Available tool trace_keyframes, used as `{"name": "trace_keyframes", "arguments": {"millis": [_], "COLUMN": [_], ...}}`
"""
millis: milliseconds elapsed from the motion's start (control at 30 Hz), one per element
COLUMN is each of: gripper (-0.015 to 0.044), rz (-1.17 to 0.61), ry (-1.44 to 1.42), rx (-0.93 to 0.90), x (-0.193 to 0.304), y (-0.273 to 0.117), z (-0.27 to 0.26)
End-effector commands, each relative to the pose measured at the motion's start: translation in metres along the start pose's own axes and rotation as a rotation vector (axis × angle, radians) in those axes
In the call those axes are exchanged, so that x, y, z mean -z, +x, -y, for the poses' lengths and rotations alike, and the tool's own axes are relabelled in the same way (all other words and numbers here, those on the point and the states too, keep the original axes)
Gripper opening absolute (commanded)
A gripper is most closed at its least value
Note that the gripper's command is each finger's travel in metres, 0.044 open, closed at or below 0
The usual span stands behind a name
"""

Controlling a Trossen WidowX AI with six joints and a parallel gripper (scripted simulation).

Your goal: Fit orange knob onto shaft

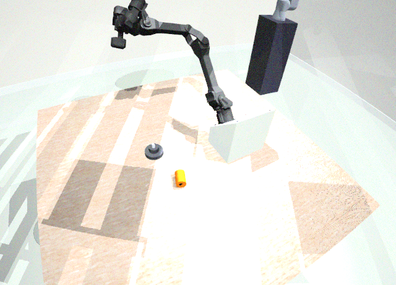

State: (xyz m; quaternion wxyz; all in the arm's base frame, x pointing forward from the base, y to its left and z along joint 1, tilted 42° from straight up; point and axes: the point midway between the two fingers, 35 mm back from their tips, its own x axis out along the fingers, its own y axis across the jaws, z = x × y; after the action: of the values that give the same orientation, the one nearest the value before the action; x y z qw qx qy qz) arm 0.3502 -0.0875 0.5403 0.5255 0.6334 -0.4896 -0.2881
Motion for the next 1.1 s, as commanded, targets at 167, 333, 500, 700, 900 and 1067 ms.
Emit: {"name": "trace_keyframes", "arguments": {"millis": [167,333,500,700,900,1067], "gripper": [0.044,0.044,0.044,0.044,0.044,0.044], "rz": [-0.241,-0.369,-0.527,-0.62,-0.63,-0.563], "ry": [-0.112,-0.219,-0.371,-0.526,-0.701,-0.876], "rx": [0.06,0.154,0.3,0.51,0.73,0.905], "x": [0.064,0.097,0.118,0.109,0.064,-0.001], "y": [-0.026,-0.053,-0.097,-0.154,-0.213,-0.258], "z": [0.071,0.142,0.235,0.343,0.439,0.503]}}
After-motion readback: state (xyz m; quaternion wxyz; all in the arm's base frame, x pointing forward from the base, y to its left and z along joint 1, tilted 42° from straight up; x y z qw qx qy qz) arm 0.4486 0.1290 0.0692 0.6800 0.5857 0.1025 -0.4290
